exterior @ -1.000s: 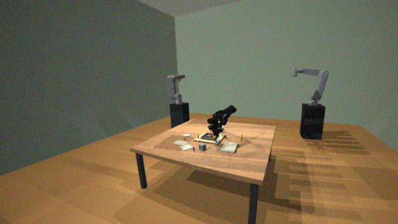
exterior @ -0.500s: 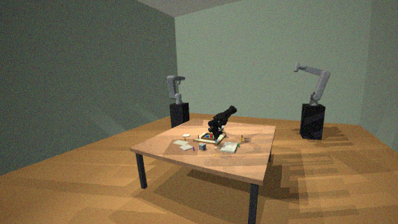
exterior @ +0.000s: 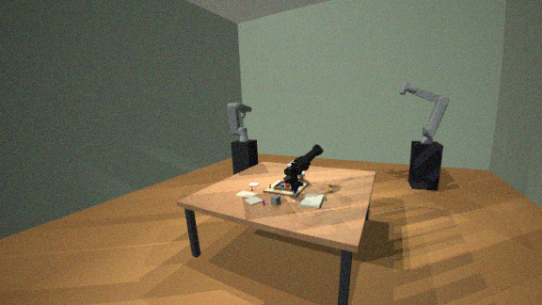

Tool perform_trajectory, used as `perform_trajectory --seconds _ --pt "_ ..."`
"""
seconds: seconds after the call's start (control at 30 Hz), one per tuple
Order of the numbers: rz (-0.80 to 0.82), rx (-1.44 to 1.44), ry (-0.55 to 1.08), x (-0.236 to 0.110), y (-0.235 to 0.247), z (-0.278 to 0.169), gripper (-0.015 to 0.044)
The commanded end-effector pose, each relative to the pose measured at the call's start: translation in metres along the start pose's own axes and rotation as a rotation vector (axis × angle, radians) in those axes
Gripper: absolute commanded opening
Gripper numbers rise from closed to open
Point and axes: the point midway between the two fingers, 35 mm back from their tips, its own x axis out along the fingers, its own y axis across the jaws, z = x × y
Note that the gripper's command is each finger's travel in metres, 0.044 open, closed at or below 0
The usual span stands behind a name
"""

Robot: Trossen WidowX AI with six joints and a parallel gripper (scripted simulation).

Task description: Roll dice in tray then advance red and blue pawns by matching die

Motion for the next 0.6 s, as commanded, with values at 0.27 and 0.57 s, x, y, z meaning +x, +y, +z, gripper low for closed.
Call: perform_trajectory --seconds 0.27,0.57 --pt "-0.001 0.01 0.007 0.005 -0.002 -0.001 0.0023" --pt "-0.001 0.023 0.004 -0.008 -0.001 0.002 0.0"
